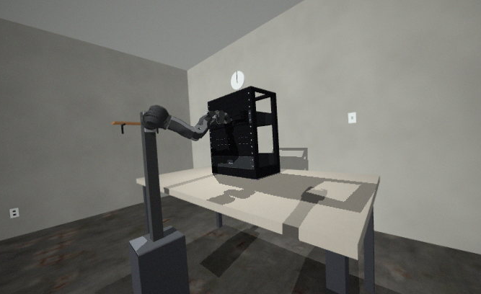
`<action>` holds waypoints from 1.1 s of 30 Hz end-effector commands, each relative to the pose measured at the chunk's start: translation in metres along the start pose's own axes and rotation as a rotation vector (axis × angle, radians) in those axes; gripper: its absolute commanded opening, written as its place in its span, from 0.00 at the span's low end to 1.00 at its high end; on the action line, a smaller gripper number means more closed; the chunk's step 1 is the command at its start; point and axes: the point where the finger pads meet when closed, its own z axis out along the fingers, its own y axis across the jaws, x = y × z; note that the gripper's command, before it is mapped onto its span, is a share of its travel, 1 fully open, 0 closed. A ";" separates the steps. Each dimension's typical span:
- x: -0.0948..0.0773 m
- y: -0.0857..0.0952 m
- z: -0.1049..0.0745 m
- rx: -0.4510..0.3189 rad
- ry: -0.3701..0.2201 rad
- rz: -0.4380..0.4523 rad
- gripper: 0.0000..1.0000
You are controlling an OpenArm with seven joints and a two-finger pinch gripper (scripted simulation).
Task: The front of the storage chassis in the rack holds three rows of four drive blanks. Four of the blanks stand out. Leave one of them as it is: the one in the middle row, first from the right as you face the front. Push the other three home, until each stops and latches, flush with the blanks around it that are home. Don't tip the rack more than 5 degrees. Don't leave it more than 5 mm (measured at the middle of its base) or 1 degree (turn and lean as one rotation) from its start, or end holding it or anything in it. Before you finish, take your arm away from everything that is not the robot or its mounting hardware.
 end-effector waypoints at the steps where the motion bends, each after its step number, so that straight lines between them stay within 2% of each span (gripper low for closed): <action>1: 0.009 0.038 -0.013 -0.138 0.027 -0.011 0.00; 7: 0.008 0.035 -0.046 -0.138 0.026 -0.011 0.00; 9: 0.008 0.035 -0.046 -0.138 0.026 -0.011 0.00; 15: 0.007 0.031 -0.086 -0.138 0.026 -0.011 0.00; 19: 0.007 0.029 -0.103 -0.138 0.025 -0.011 0.00; 28: 0.006 0.028 -0.108 -0.138 0.025 -0.011 0.00; 33: -0.003 0.016 -0.109 -0.139 0.025 -0.011 0.00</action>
